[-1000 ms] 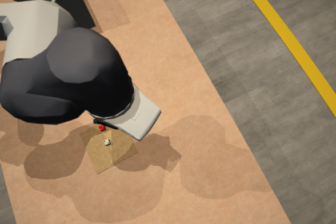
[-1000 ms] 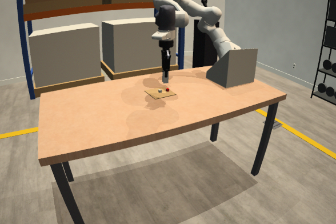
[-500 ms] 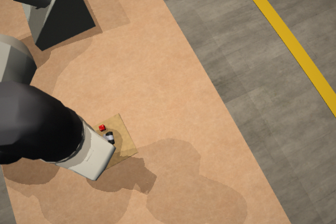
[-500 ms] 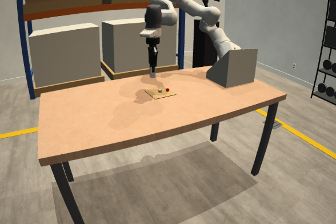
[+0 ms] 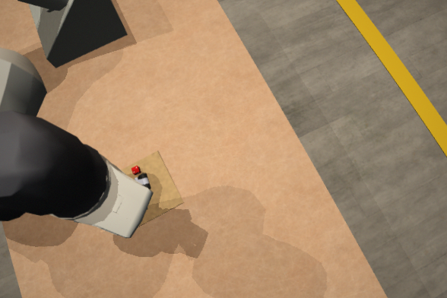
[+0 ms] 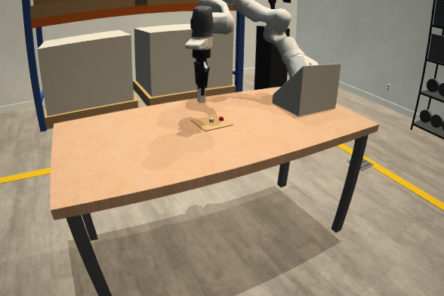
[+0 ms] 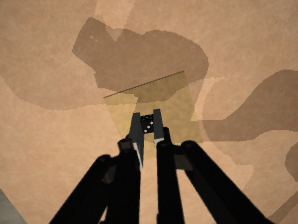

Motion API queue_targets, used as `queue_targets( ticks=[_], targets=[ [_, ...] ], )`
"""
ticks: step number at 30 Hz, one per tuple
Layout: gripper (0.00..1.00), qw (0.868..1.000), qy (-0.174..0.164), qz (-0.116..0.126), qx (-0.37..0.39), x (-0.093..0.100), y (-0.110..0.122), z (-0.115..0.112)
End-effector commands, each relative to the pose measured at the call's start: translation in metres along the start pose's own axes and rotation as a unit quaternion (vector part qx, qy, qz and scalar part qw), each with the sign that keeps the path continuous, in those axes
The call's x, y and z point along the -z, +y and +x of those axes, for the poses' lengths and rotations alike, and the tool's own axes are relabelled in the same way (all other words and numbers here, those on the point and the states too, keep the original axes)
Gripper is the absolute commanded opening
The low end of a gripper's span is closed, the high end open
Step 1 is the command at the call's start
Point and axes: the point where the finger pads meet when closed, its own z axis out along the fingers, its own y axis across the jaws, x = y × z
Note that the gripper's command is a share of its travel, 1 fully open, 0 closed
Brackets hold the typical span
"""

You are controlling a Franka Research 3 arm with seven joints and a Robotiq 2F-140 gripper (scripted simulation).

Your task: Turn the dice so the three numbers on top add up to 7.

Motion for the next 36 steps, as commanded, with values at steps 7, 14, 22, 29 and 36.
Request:
queue_targets(
  ticks=[7, 14, 22, 29, 36],
  targets=[
    [0.07, 1.0, -0.001, 0.0, 0.017, -0.031, 0.0, -0.001],
    [0.07, 1.0, -0.001, 0.0, 0.017, -0.056, 0.0, -0.001],
    [0.07, 1.0, -0.001, 0.0, 0.017, -0.087, 0.0, -0.001],
    [0.07, 1.0, -0.001, 0.0, 0.017, -0.095, 0.0, -0.001],
    [0.07, 1.0, -0.001, 0.0, 0.017, -0.096, 0.0, -0.001]
  ],
)
